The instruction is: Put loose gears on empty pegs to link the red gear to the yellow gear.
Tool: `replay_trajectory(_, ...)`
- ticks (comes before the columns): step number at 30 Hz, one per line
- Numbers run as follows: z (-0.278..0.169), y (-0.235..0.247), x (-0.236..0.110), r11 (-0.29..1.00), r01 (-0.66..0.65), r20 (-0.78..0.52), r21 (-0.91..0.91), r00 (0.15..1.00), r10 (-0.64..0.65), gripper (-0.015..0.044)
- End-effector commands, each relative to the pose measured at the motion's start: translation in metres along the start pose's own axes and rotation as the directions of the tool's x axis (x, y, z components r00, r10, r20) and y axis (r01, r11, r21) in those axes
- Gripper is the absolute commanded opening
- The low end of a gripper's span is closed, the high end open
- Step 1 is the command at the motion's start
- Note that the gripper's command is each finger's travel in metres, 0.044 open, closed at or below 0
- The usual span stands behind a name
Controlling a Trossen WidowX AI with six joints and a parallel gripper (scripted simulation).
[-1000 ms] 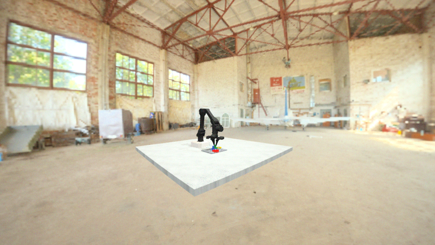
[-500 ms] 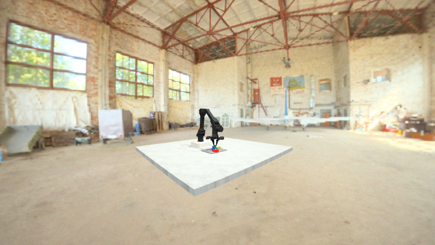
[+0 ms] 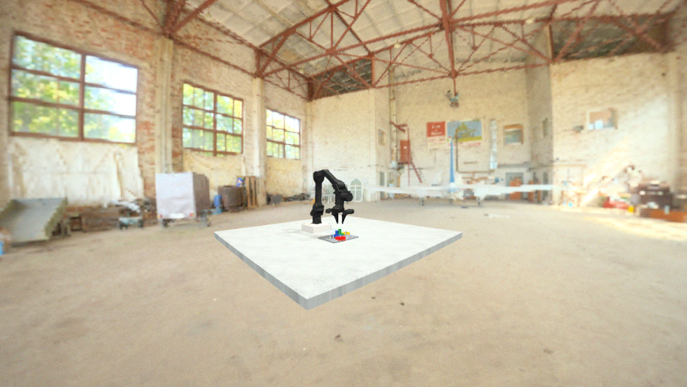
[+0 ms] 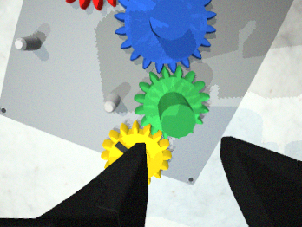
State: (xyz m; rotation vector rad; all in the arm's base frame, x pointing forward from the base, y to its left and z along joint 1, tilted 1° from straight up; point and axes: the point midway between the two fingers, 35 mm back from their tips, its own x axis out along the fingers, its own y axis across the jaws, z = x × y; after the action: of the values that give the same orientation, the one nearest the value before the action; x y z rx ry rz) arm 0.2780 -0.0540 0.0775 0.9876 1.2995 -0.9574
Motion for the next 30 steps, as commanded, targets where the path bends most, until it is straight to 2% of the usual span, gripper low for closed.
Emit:
replay_trajectory(1, -0.001, -0.002, -0.02, 1.0, 0.009, -0.004, -0.004, 1.0, -0.009, 0.0219)
replay_trajectory(4, -0.003, -0.005, -0.045, 1.0, 0.009, -0.005, -0.004, 1.0, -0.009, 0.0298)
replay_trajectory(9, -0.003, -0.005, -0.045, 1.0, 0.009, -0.005, -0.004, 1.0, -0.009, 0.0429)
replay_trajectory(10, -0.003, -0.005, -0.045, 1.0, 0.009, -0.005, -0.004, 1.0, -0.009, 0.044)
replay_trajectory(30, -0.003, -0.005, -0.045, 1.0, 0.009, -0.005, -0.004, 1.0, -0.009, 0.044)
